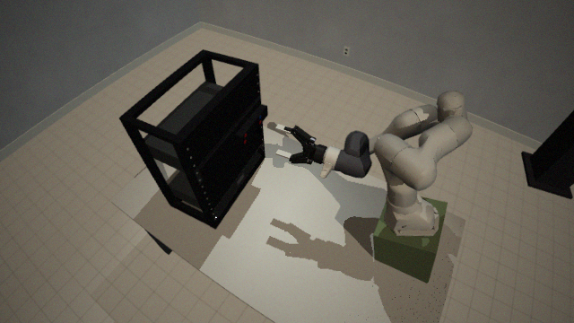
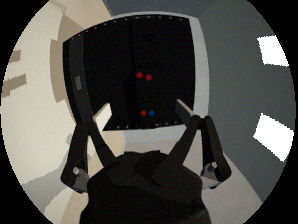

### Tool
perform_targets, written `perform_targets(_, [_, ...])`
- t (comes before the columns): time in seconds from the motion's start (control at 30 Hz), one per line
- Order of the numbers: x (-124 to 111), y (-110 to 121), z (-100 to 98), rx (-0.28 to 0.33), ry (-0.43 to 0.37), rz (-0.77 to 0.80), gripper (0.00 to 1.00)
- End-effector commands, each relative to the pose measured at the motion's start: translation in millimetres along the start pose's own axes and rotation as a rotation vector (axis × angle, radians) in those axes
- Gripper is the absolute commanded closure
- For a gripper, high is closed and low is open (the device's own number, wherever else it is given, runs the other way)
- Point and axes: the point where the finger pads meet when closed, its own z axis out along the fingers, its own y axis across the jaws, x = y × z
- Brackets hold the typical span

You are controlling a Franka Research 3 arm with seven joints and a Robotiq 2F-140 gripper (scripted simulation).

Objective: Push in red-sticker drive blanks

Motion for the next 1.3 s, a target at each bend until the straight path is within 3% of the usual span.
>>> perform_targets(0.0, [0.6,0.7,22.3,-0.006,-0.033,-0.041,0.0])
perform_targets(0.23, [18.3,-4.6,58.6,-0.006,-0.033,-0.041,0.0])
perform_targets(0.5, [26.5,-7.1,75.7,-0.006,-0.033,-0.041,0.0])
perform_targets(1.27, [27.7,-7.5,78.1,-0.006,-0.033,-0.041,0.0])
